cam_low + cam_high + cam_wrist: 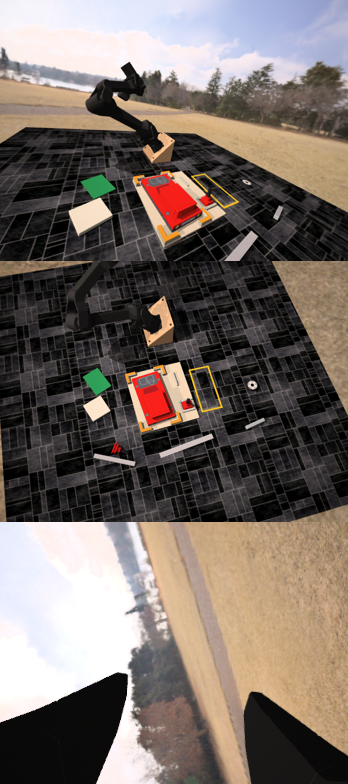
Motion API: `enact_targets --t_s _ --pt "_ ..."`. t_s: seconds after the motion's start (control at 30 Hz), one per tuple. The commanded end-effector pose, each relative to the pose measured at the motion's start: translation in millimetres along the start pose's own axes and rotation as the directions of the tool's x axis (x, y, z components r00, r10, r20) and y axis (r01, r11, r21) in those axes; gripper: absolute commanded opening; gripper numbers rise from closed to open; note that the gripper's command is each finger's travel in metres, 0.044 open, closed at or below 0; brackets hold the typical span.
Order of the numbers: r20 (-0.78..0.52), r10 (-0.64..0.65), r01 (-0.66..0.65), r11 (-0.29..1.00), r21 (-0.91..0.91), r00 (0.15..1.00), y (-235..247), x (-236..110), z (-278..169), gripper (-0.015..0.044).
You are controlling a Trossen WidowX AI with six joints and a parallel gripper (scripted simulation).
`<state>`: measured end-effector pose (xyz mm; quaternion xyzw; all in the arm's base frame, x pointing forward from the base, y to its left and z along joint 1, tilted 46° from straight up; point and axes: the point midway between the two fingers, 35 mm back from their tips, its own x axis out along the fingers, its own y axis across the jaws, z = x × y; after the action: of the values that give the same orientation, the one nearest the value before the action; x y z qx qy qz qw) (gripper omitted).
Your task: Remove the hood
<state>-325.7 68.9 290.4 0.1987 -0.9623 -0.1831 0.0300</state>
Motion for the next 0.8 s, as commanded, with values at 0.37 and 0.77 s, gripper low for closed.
enact_targets --t_s 0.37,0.77 --pt "0.237 0.287 -0.266 0.957 -0.115 0.928 75 -48 53 0.0440" --pt "0.476 0.508 -0.426 0.861 -0.277 0.718 133 -133 102 0.0440"
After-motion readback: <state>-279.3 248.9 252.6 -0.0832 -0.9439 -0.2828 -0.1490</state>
